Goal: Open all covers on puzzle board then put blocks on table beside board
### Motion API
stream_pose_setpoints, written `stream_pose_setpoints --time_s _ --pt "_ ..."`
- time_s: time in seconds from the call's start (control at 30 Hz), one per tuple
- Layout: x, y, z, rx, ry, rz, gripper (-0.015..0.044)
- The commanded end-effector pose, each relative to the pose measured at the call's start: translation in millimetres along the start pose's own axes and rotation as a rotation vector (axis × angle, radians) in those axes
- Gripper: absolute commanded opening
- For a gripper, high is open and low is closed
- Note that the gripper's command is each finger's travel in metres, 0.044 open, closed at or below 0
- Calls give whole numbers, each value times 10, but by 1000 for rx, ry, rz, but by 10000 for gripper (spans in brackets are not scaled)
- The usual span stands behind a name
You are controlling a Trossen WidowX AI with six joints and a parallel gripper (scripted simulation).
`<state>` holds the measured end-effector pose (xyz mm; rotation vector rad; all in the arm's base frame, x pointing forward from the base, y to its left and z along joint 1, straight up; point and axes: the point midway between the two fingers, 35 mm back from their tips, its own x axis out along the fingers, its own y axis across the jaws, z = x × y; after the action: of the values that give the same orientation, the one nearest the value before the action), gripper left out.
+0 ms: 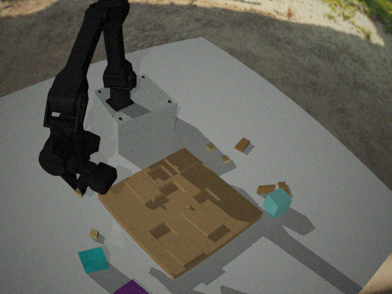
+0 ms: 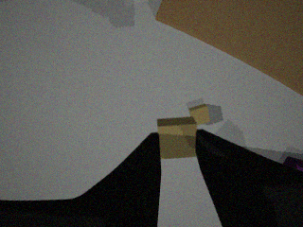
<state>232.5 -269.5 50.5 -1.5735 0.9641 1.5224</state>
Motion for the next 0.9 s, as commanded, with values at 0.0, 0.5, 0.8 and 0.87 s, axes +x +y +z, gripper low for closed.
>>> stream_pose_setpoints --time_s 0.0,0.5,0.8,0.87 --pt "1 128 -28 -6 2 4 80" --pt "207 123 -55 -6 2 4 80" --pt "356 122 -66 -6 2 4 80" --pt "389 121 -68 -6 2 4 80"
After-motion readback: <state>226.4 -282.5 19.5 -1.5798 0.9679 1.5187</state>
